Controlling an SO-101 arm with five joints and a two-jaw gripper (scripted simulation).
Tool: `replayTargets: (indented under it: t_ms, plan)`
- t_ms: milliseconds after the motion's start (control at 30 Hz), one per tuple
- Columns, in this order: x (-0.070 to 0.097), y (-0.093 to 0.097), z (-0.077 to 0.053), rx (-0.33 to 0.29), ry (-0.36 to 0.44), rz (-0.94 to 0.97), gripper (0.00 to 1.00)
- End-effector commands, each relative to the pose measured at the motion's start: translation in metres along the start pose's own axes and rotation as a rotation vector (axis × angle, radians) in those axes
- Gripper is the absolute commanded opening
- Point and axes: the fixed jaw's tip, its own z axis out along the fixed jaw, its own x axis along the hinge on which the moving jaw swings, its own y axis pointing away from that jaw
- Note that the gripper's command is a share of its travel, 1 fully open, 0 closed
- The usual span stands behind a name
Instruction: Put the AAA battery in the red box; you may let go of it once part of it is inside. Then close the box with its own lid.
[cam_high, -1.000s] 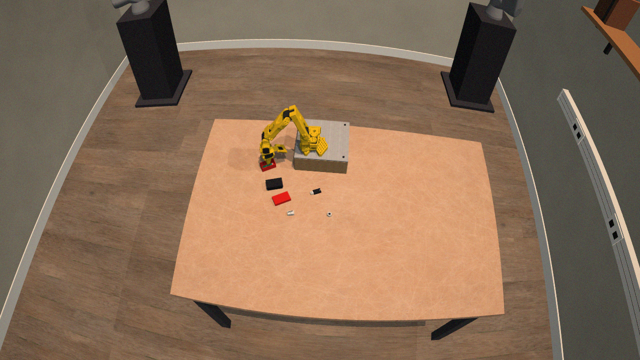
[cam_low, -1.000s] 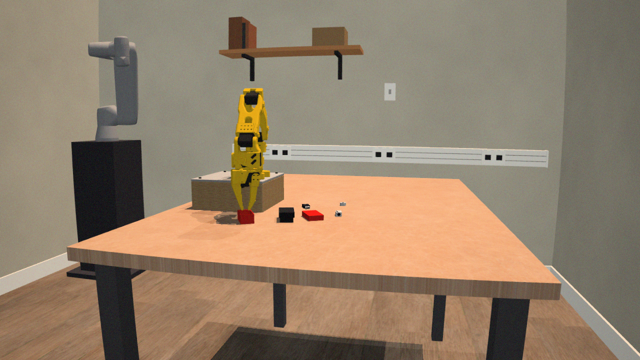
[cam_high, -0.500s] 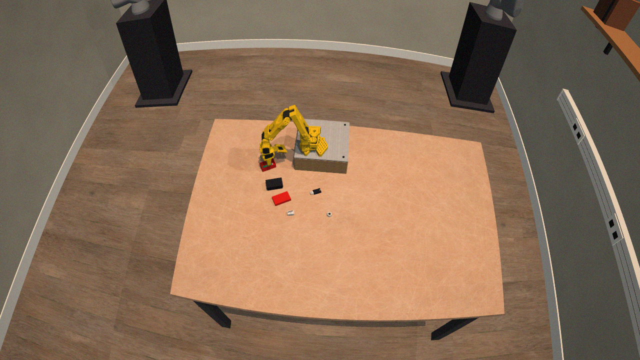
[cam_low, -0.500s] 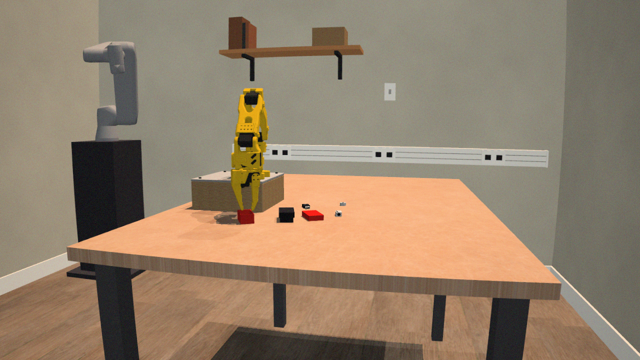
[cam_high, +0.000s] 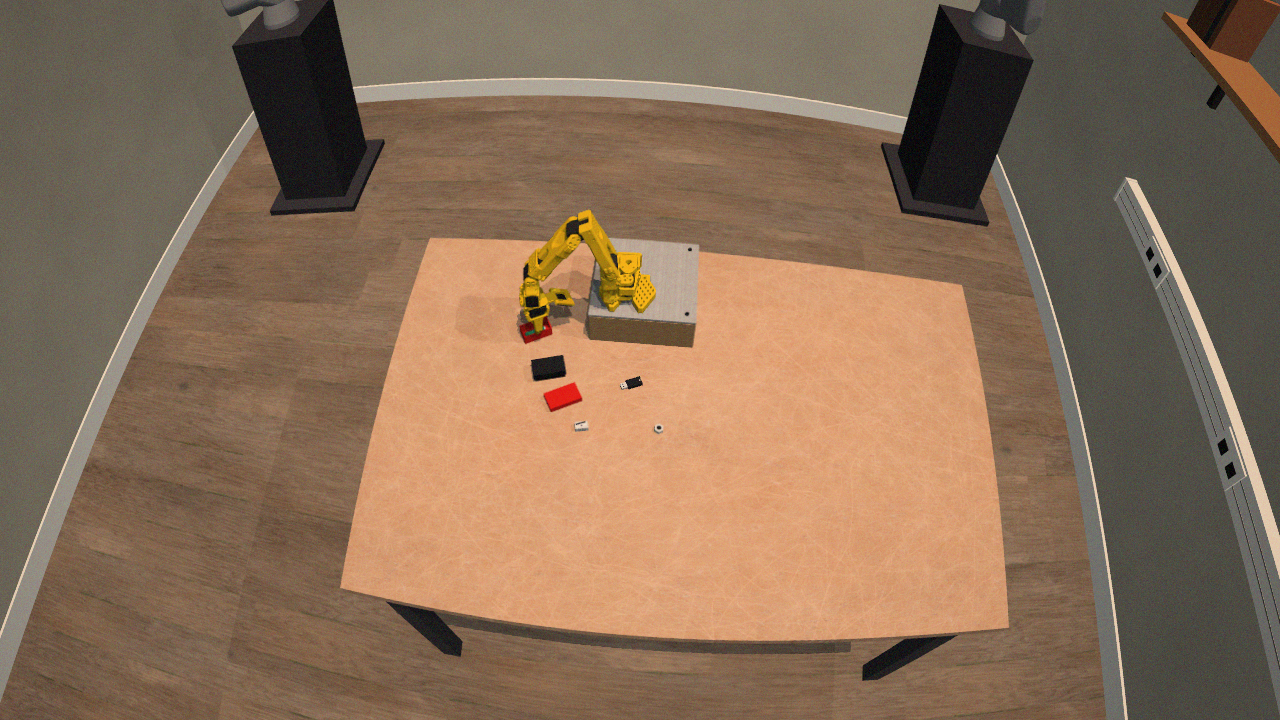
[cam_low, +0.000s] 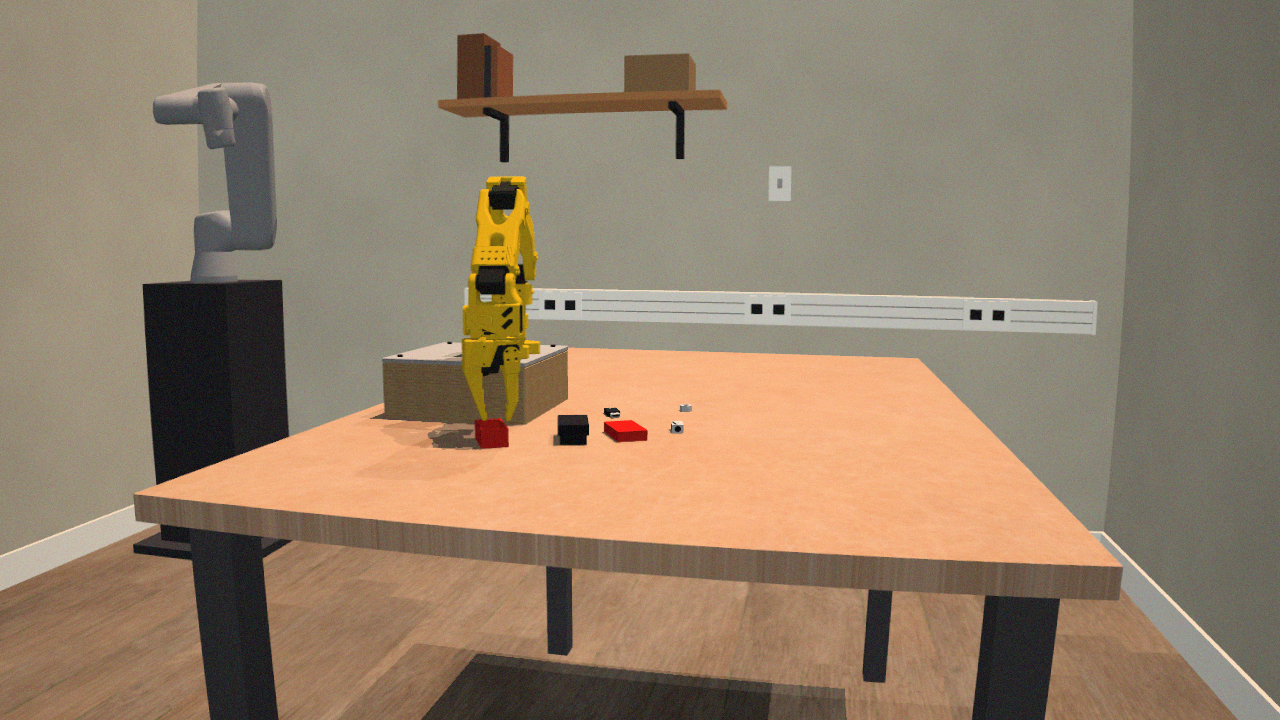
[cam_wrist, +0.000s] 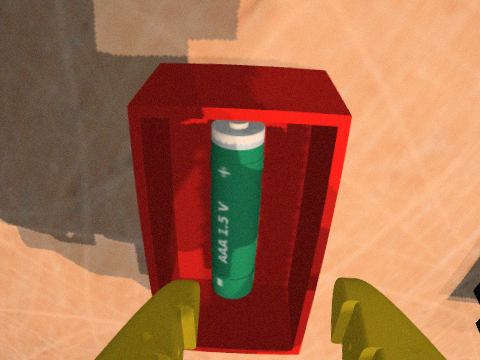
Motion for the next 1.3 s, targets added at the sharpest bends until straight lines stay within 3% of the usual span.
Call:
replayTargets:
  t_ms: [0, 1267]
  plan:
    - [-0.005, -0.001, 0.004, 0.009, -0.022, 0.0, 0.15]
    - [-0.003, -0.003, -0.029, 0.009, -0.022, 0.0, 0.15]
